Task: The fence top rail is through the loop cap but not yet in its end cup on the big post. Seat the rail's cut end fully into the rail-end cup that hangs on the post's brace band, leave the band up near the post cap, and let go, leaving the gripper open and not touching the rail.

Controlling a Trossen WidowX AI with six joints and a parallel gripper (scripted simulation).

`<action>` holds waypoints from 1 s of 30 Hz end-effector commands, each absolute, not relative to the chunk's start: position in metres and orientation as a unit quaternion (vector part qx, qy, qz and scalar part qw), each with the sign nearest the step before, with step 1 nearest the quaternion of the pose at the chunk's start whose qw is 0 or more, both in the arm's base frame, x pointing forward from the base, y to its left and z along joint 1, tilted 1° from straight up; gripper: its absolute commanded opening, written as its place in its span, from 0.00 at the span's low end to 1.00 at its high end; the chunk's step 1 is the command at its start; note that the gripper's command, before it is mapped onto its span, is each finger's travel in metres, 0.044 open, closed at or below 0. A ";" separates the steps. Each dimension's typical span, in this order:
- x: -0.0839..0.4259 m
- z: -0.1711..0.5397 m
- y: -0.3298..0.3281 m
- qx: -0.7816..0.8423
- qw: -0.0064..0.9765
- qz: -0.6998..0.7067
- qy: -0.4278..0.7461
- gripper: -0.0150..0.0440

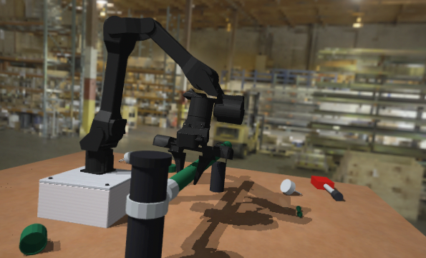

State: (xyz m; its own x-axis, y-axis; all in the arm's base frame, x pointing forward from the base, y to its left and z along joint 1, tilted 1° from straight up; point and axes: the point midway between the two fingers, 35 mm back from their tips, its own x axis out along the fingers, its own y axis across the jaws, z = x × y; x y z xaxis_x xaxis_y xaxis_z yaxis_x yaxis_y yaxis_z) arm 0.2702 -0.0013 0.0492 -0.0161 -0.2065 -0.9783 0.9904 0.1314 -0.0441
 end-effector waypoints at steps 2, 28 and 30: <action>0.271 0.053 -0.007 0.402 0.578 -0.522 0.481 0.25; 0.273 0.054 -0.018 0.402 0.578 -0.523 0.480 0.25; 0.274 0.054 -0.019 0.402 0.578 -0.523 0.480 0.25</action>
